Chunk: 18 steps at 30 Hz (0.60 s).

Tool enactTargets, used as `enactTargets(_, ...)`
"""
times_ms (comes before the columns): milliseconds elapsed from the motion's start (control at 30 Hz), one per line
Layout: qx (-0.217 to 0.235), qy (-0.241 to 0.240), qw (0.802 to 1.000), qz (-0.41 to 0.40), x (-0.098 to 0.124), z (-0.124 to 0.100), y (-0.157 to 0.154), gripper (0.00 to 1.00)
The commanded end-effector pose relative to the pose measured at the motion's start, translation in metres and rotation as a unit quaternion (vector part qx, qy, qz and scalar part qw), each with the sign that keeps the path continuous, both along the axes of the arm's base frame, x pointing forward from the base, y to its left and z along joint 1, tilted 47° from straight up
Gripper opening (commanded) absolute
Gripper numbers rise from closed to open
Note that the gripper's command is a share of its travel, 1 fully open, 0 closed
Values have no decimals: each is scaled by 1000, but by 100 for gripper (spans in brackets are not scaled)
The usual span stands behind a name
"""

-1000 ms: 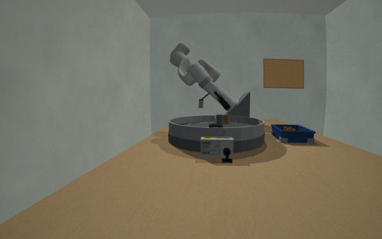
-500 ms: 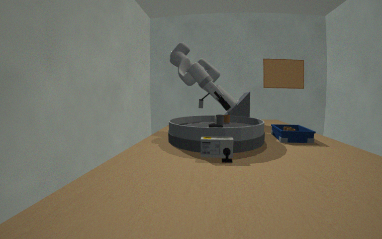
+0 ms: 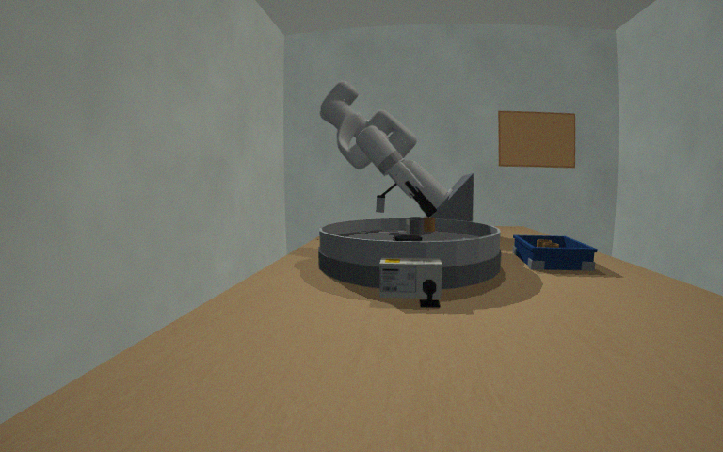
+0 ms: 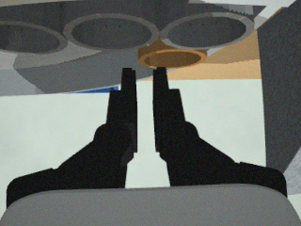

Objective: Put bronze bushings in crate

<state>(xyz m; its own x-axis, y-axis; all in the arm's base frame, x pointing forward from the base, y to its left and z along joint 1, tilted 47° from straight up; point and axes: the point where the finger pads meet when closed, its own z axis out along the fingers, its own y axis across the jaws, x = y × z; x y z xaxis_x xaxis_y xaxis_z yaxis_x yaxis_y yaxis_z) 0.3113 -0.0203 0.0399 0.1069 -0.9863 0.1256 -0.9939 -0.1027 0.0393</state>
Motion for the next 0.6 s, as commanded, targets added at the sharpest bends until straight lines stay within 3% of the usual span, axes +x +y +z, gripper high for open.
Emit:
enactTargets(0, 0, -1, 1000, 0, 1, 0, 0, 10)
enactTargets(567, 0, -1, 1000, 0, 1, -8, -9, 10)
